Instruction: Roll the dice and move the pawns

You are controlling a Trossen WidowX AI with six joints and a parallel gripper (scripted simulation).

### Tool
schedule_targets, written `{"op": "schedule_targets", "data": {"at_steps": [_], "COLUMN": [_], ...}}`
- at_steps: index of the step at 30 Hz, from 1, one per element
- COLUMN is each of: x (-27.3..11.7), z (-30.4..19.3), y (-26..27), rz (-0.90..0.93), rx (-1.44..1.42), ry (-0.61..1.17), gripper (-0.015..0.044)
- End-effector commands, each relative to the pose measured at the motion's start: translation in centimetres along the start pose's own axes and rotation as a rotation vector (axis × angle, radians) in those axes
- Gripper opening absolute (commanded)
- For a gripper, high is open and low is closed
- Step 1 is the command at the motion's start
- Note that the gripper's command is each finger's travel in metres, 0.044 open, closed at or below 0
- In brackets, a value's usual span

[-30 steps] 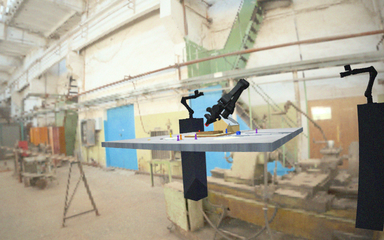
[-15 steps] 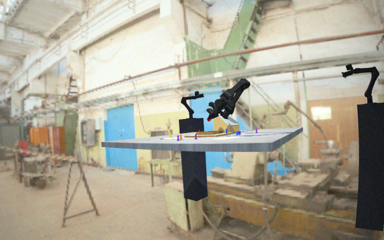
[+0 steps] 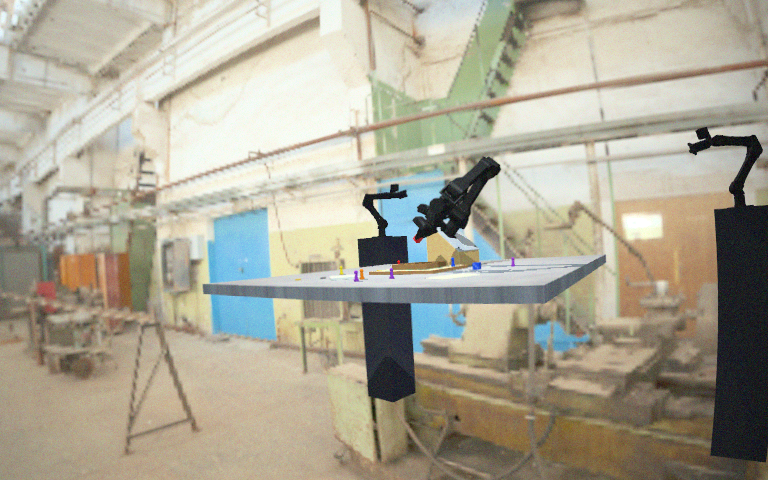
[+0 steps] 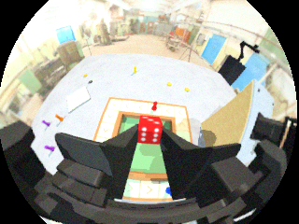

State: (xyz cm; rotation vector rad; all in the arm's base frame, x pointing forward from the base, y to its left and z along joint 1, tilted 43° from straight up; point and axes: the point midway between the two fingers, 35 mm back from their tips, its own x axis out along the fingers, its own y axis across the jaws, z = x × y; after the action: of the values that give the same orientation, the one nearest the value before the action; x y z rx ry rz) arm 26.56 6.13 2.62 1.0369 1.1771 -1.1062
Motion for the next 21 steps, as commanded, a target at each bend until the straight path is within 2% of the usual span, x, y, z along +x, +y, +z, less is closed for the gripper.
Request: {"op": "schedule_targets", "data": {"at_steps": [1,4,7,12,14,17,21], "x": [0.0,-0.2,-2.4,-2.5,-1.2,1.1,2.4], "z": [0.0,0.2,2.8,3.0,2.5,1.5,0.9], "y": [0.0,0.0,0.1,0.0,-0.2,-0.5,-0.1], "rz": [0.0,0.0,0.001,-0.005,-0.048,-0.093,-0.025], "rx": [0.0,0.0,-0.003,-0.006,-0.023,-0.041,-0.013], "ry": [0.0,-0.001,-0.006,0.007,0.121,0.414,0.784], "gripper": [0.0157,0.0236,0.0315,0.044,0.044,0.044,0.044]}}
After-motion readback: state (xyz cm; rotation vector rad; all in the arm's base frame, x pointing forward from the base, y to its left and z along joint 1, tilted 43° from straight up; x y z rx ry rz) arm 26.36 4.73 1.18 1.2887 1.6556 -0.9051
